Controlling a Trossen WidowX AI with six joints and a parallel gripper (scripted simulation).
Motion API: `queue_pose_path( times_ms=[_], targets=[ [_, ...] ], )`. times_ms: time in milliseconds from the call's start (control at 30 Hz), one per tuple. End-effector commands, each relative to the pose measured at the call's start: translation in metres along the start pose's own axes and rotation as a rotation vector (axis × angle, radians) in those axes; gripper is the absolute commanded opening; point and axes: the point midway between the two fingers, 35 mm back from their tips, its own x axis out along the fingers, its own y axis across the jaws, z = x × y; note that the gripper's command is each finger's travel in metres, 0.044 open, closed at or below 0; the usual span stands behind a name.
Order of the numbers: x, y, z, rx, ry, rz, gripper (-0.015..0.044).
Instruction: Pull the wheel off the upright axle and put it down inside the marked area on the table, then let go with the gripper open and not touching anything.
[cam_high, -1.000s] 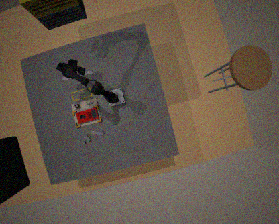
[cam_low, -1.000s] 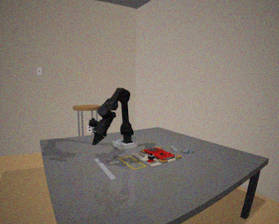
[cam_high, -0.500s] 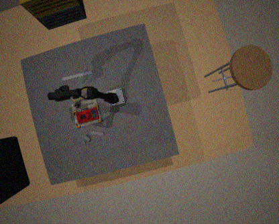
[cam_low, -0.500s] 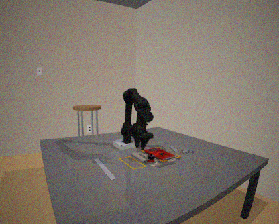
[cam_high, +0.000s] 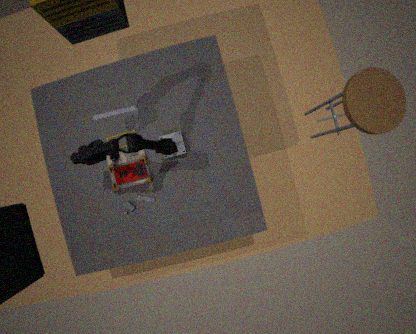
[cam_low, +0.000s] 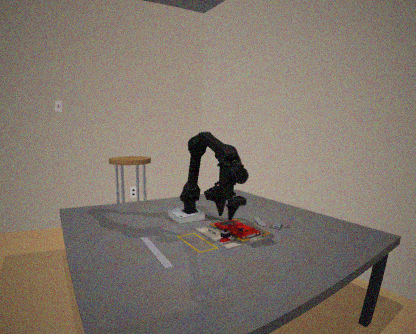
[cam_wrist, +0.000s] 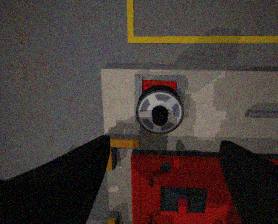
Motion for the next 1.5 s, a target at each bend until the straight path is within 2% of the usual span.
queue_pose_path(
  times_ms=[0, 300, 433, 500, 900, 1100, 1133, 1467],
  targets=[
    [0.004, 0.003, -0.001, -0.008, 0.006, 0.007, 0.03],
    [0.063, 0.003, -0.003, -0.008, 0.006, 0.007, 0.03],
    [0.072, 0.001, -0.004, -0.008, 0.006, 0.007, 0.03],
    [0.068, 0.001, -0.002, -0.005, 0.0, -0.004, 0.0247],
    [0.068, 0.001, -0.002, -0.005, 0.0, -0.004, 0.0168],
    [0.067, 0.001, -0.002, -0.005, 0.001, -0.004, 0.001],
    [0.067, 0.001, -0.002, -0.005, 0.001, -0.004, 0.0],
    [0.064, 0.001, -0.002, -0.005, 0.001, -0.003, 0.0]
  ],
)
